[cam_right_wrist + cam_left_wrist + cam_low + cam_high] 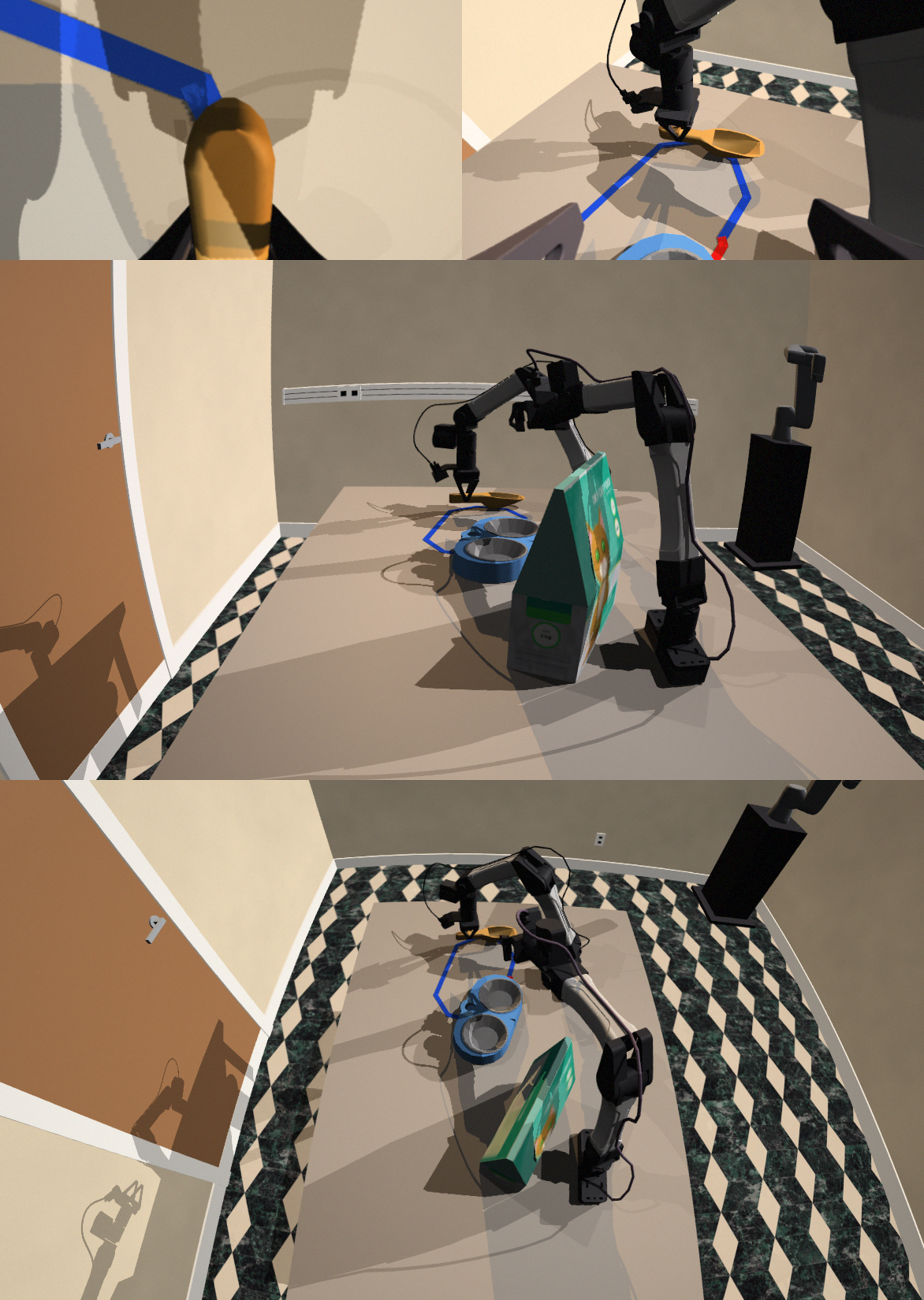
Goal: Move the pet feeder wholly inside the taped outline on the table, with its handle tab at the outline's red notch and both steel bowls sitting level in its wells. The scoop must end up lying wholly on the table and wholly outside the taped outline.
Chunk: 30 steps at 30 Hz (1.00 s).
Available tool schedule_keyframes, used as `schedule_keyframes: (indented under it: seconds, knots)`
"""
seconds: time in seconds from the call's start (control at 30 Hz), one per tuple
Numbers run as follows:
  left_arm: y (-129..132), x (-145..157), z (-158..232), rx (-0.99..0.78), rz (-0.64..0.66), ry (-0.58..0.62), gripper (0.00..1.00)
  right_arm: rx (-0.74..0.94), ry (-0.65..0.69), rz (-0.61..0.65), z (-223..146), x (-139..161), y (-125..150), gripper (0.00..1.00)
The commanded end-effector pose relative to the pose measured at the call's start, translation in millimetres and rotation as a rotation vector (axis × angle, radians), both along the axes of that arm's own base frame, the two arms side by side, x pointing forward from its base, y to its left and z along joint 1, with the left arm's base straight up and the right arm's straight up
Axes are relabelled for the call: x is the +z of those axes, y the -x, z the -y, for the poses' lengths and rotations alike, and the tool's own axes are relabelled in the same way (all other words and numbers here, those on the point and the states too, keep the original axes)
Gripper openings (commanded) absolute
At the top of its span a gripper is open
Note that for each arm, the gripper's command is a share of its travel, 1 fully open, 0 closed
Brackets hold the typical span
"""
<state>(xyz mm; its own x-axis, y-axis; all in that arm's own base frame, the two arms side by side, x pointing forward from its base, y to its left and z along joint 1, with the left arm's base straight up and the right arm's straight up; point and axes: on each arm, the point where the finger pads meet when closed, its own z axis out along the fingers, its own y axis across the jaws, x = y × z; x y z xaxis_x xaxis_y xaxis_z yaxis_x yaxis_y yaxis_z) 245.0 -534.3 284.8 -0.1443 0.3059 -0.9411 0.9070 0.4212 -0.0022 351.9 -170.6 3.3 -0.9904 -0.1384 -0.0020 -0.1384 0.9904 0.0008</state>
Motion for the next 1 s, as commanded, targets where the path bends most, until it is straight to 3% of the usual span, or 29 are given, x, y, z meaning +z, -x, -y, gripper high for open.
schedule_keyframes:
  seconds: [0.0,0.1,0.17,0.2,0.27,0.3,0.6,0.83,0.93,0.97]
  knots:
    - [-2,5,1,0.010,-0.002,0.013,1.00,0.010,0.006,-0.010,-3,-7,0,0.28]
    - [-2,5,1,0.010,-0.002,0.013,1.00,0.010,0.002,-0.015,-4,-7,1,0.23]
    - [-2,5,1,0.010,-0.002,0.013,1.00,0.010,0.016,0.015,-2,14,-2,0.01]
    - [-2,5,1,0.010,-0.002,0.013,1.00,0.007,0.024,0.031,2,23,-5,0.12]
    - [-2,5,1,0.010,-0.002,0.013,1.00,0.007,0.024,0.031,2,23,-5,0.12]
    - [-2,5,1,0.010,-0.002,0.013,1.00,0.008,0.024,0.031,2,28,-5,0.22]
    - [-2,5,1,0.010,-0.002,0.013,1.00,0.009,0.024,0.031,0,93,-2,0.22]
    - [-1,11,3,0.008,0.009,0.037,1.00,0.024,0.025,0.031,2,84,-2,0.22]
    - [15,5,8,-0.023,0.015,0.052,1.00,0.040,0.042,0.062,8,85,5,0.22]
    - [25,18,7,-0.037,0.026,0.079,1.00,0.046,0.045,0.064,9,84,11,0.22]
